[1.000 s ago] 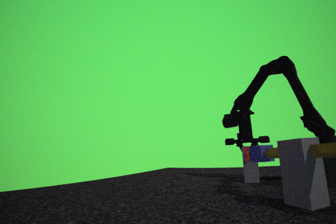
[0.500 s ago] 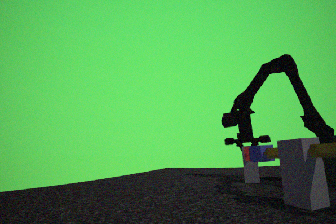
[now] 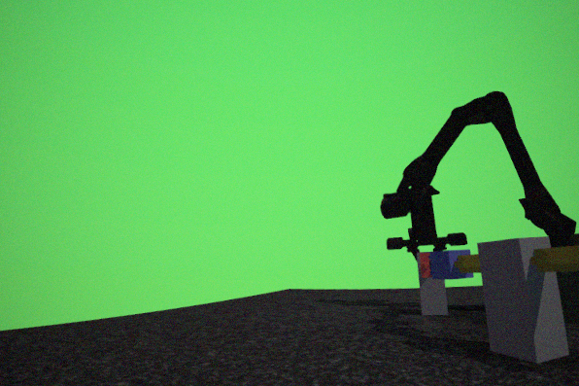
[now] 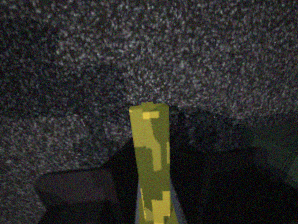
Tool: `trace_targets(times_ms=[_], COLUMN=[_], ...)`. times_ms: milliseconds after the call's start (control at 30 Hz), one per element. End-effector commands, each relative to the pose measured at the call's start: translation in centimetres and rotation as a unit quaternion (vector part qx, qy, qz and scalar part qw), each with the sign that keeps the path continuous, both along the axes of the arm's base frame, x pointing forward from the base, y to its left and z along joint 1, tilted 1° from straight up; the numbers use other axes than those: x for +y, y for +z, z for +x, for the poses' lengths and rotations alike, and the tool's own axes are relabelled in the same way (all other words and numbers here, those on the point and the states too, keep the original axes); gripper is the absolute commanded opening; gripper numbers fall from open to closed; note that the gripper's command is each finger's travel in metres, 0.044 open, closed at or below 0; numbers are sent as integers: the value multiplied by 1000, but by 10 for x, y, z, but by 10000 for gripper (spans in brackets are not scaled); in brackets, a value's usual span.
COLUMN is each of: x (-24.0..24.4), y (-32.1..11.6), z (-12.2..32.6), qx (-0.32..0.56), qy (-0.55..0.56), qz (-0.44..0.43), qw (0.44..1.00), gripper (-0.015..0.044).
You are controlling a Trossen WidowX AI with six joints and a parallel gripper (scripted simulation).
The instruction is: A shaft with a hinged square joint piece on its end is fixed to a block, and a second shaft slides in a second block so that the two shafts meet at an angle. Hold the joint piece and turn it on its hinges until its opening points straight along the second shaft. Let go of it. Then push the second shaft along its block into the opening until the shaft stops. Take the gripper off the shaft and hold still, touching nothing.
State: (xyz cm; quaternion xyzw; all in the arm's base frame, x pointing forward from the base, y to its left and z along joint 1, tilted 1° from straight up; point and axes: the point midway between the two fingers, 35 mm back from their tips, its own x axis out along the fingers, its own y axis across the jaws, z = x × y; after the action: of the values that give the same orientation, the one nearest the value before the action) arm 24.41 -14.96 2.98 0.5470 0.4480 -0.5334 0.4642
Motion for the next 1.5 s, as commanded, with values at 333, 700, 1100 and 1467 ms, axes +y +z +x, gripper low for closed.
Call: trace_targets(times_ms=[333, 700, 1100, 1467], x=[0, 0, 0, 0], y=[0, 0, 0, 9], z=[0, 0, 0, 0], qx=[0, 0, 0, 0], qy=[1, 1, 1, 1], qz=[0, 0, 0, 0], qw=[1000, 1000, 1000, 1000], gripper=[67, 251, 440, 440])
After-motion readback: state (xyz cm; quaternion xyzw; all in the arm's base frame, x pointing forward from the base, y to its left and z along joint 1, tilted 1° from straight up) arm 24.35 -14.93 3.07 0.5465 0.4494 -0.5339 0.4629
